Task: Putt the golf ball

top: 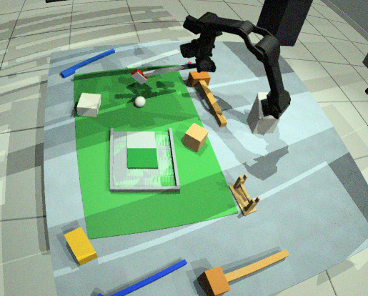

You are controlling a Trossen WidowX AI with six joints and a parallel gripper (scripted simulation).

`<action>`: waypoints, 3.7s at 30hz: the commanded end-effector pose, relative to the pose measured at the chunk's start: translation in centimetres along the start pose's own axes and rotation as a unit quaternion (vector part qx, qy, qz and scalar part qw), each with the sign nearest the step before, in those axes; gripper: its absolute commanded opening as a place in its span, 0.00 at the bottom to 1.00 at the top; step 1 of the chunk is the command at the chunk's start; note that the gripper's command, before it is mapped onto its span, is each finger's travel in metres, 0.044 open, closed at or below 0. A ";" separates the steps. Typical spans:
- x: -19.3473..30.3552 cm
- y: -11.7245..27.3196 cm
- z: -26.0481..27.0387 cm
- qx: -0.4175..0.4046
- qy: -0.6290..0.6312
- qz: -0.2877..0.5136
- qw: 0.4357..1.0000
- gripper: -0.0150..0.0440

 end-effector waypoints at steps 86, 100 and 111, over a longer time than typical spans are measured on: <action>2.6 -0.2 10.5 -0.010 -0.007 0.005 1.000 0.25; 2.7 -1.0 10.3 -0.013 -0.012 0.007 1.000 0.25; 2.7 -1.0 10.3 -0.013 -0.012 0.007 1.000 0.25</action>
Point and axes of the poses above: the point midway between the two fingers, 35 mm back from their tips, its own y axis back along the fingers, its own z axis across the jaws, x = y × z, the point moved 5 cm from there along y, back along the fingers, and after that the axes turned 14 degrees about -y, right-handed, at the moved point
